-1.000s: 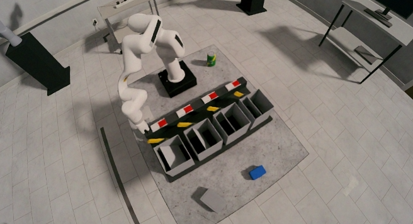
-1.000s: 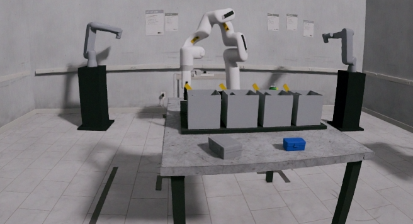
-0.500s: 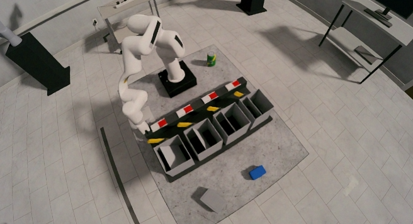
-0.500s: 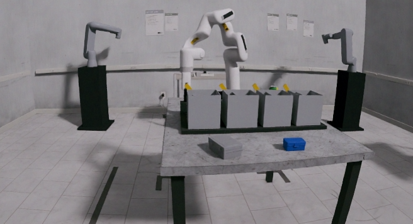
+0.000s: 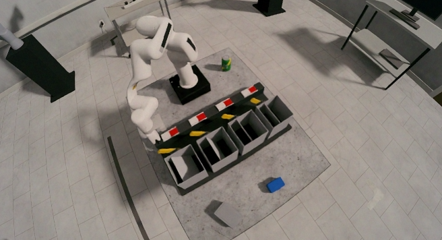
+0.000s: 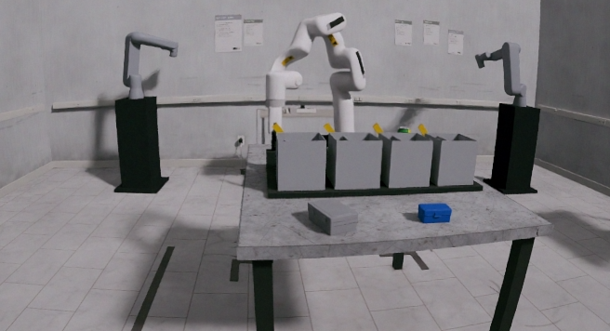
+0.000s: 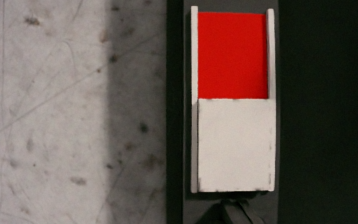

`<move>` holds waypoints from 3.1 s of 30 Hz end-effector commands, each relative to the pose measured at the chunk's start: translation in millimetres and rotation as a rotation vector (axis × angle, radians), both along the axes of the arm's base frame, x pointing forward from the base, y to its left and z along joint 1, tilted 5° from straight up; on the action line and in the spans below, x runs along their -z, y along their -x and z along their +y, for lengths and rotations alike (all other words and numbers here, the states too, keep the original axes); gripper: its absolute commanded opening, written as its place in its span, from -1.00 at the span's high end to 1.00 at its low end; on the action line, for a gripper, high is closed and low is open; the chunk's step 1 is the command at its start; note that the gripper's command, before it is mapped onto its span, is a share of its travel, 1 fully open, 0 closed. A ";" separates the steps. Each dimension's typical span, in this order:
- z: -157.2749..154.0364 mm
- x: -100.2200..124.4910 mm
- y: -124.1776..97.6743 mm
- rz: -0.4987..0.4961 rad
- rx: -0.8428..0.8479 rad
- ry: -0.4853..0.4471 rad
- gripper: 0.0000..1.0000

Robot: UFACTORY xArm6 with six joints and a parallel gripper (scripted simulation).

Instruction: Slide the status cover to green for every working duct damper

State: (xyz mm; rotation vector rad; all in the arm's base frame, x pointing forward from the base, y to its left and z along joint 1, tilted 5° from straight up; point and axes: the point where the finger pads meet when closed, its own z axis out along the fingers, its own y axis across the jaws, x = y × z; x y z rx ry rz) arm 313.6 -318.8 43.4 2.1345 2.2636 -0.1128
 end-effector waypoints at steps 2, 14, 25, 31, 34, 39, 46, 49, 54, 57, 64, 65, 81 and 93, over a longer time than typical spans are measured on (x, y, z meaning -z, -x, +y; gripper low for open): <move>-1.0 -1.5 -1.1 -0.003 0.000 0.003 1.00; -0.7 -1.4 -1.1 -0.003 0.000 0.003 1.00; 0.1 -1.4 -1.1 -0.003 0.000 0.003 1.00; 1.1 -1.3 -1.0 -0.003 0.000 0.003 1.00; 1.8 -1.3 -1.0 -0.003 0.000 0.003 1.00; 2.5 -1.2 -0.9 -0.003 0.000 0.003 1.00; 4.6 -1.0 -0.8 -0.003 0.000 0.003 1.00; 5.7 -1.0 -0.7 -0.003 0.000 0.003 1.00; 7.2 -0.9 -0.6 -0.003 0.000 0.003 1.00; 8.1 -0.8 -0.6 -0.003 0.000 0.003 1.00; 11.4 -0.5 -0.4 -0.003 0.000 0.003 1.00; 11.9 -0.5 -0.4 -0.003 0.000 0.003 1.00; 19.6 0.1 0.1 -0.003 0.000 0.003 1.00; 25.7 0.5 0.5 -0.003 0.000 0.003 1.00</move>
